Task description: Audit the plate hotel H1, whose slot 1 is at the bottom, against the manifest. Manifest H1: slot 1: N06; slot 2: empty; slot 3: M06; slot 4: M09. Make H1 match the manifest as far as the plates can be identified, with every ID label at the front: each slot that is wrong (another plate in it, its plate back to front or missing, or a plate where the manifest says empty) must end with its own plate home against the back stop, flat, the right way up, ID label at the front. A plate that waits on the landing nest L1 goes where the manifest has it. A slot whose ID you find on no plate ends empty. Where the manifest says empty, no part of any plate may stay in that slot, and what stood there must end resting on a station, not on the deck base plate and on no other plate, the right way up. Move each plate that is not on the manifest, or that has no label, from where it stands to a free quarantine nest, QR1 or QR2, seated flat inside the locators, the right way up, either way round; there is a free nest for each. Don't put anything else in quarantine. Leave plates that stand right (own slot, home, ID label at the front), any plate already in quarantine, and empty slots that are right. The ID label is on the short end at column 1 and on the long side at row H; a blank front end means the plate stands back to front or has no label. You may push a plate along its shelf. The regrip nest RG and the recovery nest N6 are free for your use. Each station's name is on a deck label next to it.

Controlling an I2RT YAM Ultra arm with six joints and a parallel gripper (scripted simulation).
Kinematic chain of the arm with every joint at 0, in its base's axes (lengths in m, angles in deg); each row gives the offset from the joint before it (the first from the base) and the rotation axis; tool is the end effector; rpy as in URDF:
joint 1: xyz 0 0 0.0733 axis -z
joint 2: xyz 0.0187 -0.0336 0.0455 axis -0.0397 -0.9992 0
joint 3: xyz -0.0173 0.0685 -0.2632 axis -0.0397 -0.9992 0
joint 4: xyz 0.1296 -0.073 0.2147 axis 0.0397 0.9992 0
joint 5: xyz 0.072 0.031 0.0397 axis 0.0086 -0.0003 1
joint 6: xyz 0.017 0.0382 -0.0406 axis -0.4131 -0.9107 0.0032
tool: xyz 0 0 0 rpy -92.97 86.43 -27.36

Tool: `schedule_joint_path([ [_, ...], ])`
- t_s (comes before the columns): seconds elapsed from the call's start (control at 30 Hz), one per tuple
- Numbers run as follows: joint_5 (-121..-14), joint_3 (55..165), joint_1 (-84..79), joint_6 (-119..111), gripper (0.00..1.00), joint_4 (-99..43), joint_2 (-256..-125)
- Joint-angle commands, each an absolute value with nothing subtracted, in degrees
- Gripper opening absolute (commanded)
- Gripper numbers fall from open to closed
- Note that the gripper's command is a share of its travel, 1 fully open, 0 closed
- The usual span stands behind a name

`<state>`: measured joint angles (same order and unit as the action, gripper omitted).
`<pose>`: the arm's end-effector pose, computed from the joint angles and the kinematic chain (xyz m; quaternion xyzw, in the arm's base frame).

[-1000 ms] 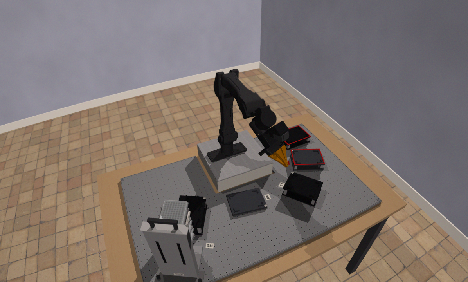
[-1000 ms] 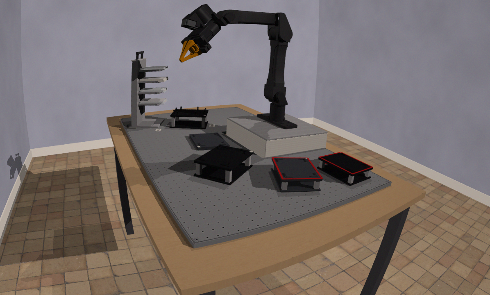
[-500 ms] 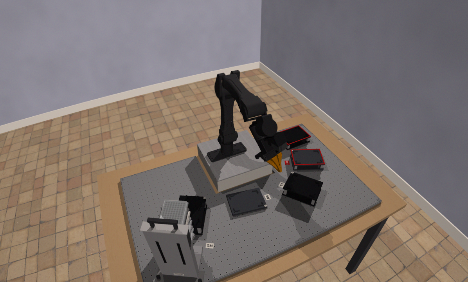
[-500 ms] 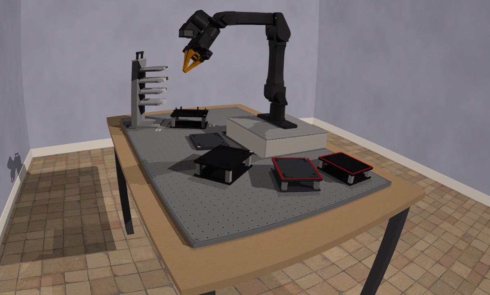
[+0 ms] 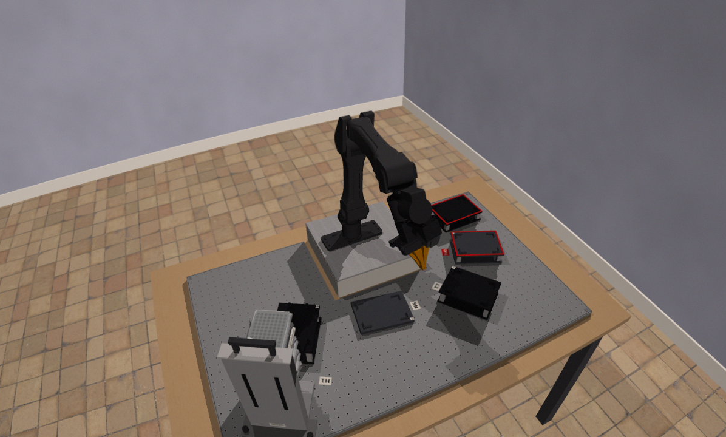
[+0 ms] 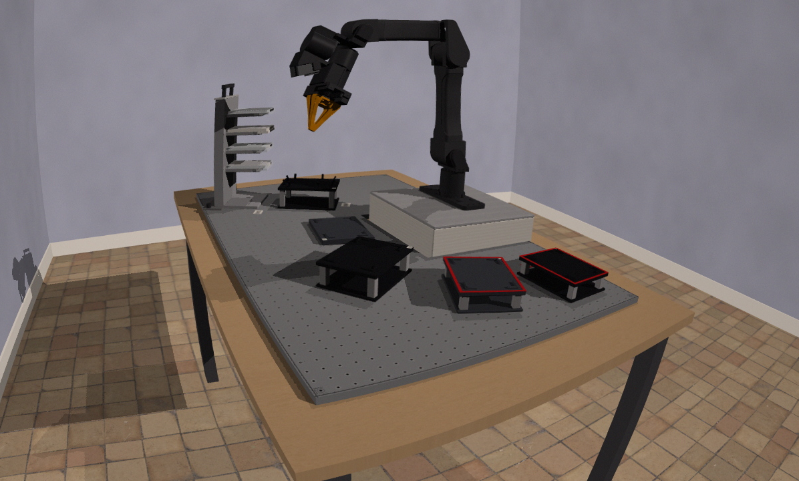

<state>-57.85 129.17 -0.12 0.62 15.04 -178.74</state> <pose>0.3305 -0.0042 0.3195 -0.0400 0.9721 0.0725 0.2194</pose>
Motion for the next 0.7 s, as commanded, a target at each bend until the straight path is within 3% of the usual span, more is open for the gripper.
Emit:
schedule_joint_path([
  [0.0, -59.78, 132.54, -0.79, -0.62, 0.00, 19.63, -180.32],
  [0.13, -60.00, 127.70, 0.69, -0.32, 0.00, 19.58, -177.32],
  [0.67, -65.42, 133.62, -0.78, -2.99, 0.00, 33.37, -183.28],
])
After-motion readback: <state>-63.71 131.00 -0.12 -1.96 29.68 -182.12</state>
